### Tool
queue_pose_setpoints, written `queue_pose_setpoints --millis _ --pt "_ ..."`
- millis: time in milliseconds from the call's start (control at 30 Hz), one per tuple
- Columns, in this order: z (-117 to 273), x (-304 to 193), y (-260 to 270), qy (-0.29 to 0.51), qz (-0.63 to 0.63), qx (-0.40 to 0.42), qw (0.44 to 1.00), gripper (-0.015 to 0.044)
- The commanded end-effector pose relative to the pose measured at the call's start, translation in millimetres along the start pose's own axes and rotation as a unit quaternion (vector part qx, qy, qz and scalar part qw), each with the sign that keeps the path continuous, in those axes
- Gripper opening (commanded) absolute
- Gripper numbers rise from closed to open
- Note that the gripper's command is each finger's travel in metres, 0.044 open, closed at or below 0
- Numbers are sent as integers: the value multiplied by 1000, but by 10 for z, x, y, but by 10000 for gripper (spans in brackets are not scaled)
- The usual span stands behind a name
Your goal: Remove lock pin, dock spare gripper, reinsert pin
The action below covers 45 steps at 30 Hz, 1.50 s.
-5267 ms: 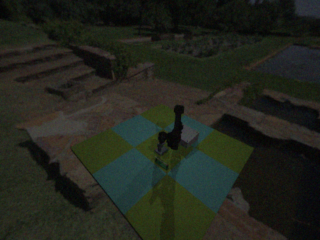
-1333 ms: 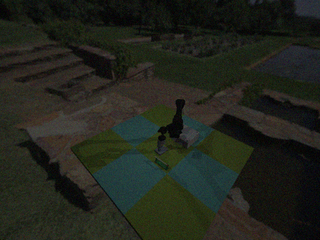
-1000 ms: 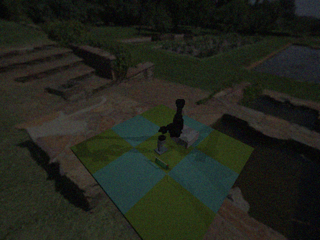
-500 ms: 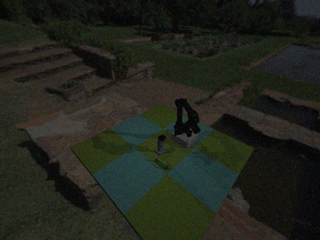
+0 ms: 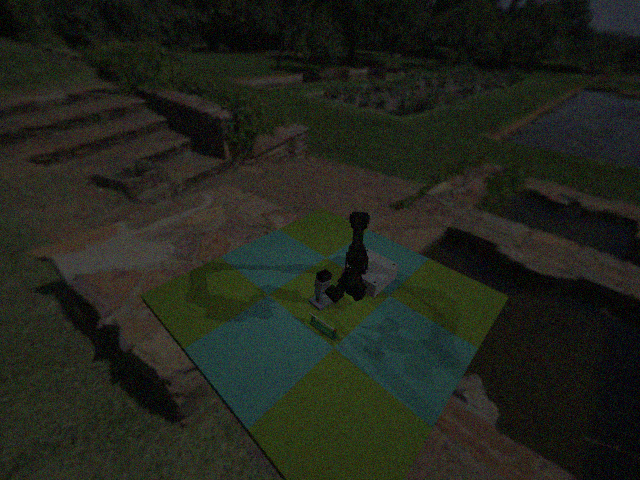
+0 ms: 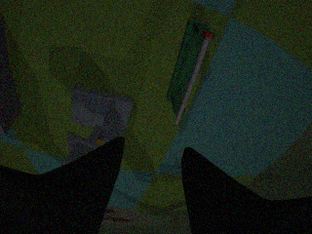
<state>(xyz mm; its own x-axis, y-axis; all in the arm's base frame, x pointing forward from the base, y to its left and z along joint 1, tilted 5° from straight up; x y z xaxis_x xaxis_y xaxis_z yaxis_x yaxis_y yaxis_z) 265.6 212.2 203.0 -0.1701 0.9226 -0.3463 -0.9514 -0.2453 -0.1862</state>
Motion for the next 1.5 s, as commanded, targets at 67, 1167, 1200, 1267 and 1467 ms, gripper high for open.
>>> queue_pose_setpoints --millis 67,1167,1200,1267,1467 --pt "-395 -179 -555 -52 6 34 998 180" --pt "-1256 142 -536 -52 6 34 998 180" --pt "-1271 148 -535 -52 6 34 998 180" --pt "-1302 160 -535 -52 6 34 998 180" --pt "-1394 194 -532 -52 6 34 998 180"
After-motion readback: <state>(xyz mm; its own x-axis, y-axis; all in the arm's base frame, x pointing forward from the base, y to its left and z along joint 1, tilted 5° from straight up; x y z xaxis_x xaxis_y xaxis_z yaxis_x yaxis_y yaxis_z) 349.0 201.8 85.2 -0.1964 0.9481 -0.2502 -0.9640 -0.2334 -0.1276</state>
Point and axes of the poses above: the point midway between the two fingers, 35 mm back from their tips, its own z axis back along the fingers, its own y axis across the jaws, x = y × z, the point moved 5 cm from there along z, back along the fingers
